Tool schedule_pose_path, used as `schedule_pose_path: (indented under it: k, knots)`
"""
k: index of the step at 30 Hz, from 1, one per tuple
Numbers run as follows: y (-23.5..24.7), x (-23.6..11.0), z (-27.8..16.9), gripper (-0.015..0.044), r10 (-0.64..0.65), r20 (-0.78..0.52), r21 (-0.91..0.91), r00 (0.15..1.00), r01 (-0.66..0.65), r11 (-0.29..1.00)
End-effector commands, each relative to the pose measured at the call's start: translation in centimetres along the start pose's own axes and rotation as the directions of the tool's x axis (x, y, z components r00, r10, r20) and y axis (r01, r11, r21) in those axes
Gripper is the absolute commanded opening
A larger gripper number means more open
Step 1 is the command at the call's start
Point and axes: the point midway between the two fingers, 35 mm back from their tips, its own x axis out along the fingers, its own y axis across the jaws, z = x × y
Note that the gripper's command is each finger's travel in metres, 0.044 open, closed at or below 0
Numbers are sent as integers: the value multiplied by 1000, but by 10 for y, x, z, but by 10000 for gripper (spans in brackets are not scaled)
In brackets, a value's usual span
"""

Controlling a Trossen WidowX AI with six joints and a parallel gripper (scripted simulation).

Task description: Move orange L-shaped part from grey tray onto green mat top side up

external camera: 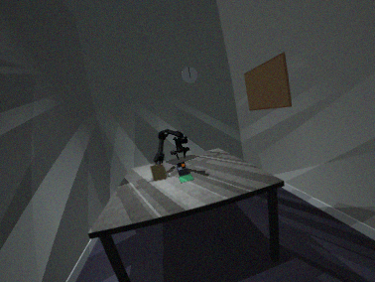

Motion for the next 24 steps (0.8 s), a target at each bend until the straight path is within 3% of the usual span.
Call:
schedule_pose_path:
  k: [1,7,24]
  knots:
    - [0,4,3,280,-4,3,34,1000,4,999]
    - [0,30,3,280,-3,2,34,1000,3,999]
    - [1,51,4,280,-3,3,34,1000,3,999]
